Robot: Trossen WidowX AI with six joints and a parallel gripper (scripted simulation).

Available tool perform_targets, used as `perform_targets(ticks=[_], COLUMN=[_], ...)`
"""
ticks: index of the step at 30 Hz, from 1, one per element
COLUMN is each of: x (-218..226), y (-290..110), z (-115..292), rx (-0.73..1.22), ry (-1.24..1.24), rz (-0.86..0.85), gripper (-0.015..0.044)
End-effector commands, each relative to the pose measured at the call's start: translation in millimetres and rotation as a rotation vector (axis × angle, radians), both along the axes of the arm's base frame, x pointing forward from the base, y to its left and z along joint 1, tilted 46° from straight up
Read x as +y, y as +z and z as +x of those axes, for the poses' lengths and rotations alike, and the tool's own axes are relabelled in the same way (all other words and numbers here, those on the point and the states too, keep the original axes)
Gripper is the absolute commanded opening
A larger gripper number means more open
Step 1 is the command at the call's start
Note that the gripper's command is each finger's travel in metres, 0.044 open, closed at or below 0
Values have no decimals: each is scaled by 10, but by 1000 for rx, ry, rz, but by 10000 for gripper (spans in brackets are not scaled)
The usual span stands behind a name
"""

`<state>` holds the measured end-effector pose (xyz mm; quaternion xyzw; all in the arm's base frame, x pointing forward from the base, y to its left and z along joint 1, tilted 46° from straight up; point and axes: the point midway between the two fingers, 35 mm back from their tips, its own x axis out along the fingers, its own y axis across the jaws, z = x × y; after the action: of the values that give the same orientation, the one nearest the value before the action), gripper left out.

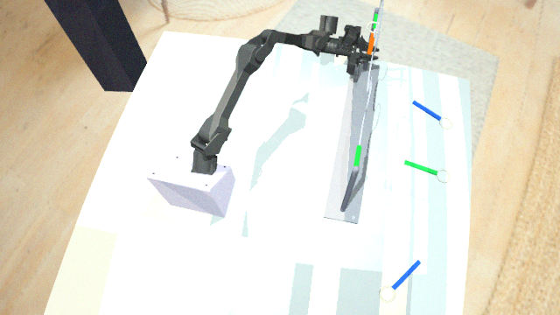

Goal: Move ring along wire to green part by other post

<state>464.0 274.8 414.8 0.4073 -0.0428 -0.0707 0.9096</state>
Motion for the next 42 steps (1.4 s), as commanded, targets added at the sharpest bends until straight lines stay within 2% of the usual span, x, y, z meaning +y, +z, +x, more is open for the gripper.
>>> perform_targets(ticks=[1,7,19,42], x=[7,7,0,-111], y=[-1,-1,1,83], z=[4,4,0,-20], rx=[1,1,0,-2], ry=[4,4,0,1], rz=[0,0,0,-1], gripper=[160,160,-150,-150])
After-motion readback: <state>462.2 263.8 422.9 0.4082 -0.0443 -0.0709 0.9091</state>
